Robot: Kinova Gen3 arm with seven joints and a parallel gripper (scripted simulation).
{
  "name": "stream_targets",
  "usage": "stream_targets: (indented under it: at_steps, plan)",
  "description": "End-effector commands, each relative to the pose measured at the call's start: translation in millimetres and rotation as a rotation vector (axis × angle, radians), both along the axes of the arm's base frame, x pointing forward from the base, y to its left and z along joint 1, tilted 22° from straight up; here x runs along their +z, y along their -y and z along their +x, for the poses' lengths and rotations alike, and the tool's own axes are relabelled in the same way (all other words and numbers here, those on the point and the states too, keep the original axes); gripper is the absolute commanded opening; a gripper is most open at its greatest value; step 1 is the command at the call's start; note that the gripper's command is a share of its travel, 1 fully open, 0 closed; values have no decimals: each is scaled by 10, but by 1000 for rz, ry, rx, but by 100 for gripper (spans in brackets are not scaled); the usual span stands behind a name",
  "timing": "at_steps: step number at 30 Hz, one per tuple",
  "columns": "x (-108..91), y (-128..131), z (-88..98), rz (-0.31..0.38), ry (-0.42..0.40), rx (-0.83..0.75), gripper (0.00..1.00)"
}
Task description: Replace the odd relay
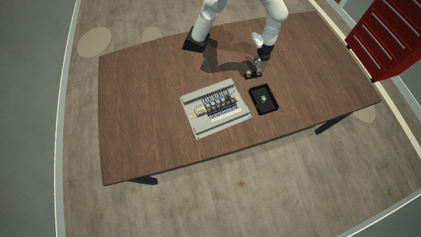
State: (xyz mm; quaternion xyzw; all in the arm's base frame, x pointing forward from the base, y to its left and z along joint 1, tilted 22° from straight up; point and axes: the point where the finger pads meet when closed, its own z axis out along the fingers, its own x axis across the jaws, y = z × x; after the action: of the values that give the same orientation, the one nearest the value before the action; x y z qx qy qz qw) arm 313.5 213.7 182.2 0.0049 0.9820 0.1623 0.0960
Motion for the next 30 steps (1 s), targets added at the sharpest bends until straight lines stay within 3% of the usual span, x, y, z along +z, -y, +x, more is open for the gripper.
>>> stream_targets:
  at_steps: [1, 30]
  plan:
    - [26, 45, 35, 2, 1, -13, 0]
    - [32, 82, 64, 3, 2, -21, 0]
